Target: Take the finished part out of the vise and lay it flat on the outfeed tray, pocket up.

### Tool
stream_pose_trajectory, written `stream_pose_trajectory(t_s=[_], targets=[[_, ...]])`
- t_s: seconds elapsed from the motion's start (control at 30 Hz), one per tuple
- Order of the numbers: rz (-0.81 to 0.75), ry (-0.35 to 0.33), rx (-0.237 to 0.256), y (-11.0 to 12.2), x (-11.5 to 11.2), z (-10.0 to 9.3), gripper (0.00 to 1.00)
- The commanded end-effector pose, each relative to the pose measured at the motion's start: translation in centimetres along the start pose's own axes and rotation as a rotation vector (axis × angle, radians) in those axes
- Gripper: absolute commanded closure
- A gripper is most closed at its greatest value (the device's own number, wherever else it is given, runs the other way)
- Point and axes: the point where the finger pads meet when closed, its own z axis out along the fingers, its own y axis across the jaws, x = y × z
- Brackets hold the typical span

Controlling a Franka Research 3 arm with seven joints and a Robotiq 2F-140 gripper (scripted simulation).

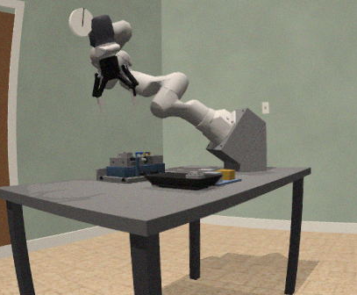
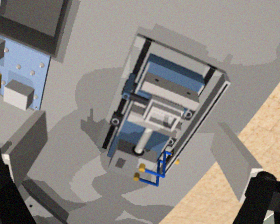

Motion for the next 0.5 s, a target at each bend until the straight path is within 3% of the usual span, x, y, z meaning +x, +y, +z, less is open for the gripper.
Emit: stream_pose_trajectory(t_s=[0.0, 0.47], targets=[[-0.167, 0.013, -0.013, 0.9, -0.6, 0.5, 0.00], [-0.384, 0.044, -0.049, 2.6, -2.6, 2.3, 0.00]])
